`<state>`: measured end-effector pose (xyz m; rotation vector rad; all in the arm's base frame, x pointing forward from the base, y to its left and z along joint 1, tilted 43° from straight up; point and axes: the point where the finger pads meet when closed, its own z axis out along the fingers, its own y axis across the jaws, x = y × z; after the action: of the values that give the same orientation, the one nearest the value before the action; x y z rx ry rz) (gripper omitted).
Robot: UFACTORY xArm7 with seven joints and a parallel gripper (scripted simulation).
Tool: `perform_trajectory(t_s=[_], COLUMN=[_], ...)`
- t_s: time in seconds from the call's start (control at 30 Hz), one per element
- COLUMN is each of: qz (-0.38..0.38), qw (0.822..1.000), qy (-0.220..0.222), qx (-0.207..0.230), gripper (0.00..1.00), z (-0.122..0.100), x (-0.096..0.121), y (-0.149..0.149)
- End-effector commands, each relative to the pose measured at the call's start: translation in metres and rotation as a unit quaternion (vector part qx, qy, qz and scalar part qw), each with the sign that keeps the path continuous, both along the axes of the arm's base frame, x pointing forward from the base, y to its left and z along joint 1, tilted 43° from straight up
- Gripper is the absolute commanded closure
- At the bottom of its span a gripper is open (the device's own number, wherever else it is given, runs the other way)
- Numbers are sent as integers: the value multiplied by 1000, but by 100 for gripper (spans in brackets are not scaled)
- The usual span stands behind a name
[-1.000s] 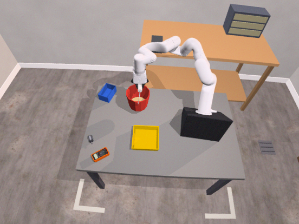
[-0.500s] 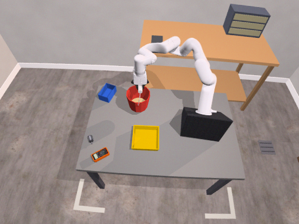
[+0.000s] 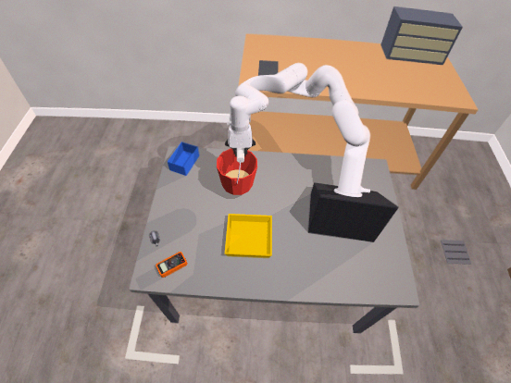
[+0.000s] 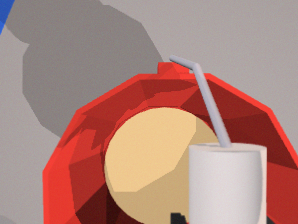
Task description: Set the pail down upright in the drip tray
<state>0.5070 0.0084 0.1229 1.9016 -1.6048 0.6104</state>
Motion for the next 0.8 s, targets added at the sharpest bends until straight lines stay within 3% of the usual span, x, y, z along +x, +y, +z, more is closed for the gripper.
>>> perform_trajectory(t_s=[0.0,0.77], qz=[2,2], qw=[1000,1000], qy=[-2,-2], qx=[1,1], gripper=[100,100], z=[-2,-31], x=[-1,-18], y=[7,38])
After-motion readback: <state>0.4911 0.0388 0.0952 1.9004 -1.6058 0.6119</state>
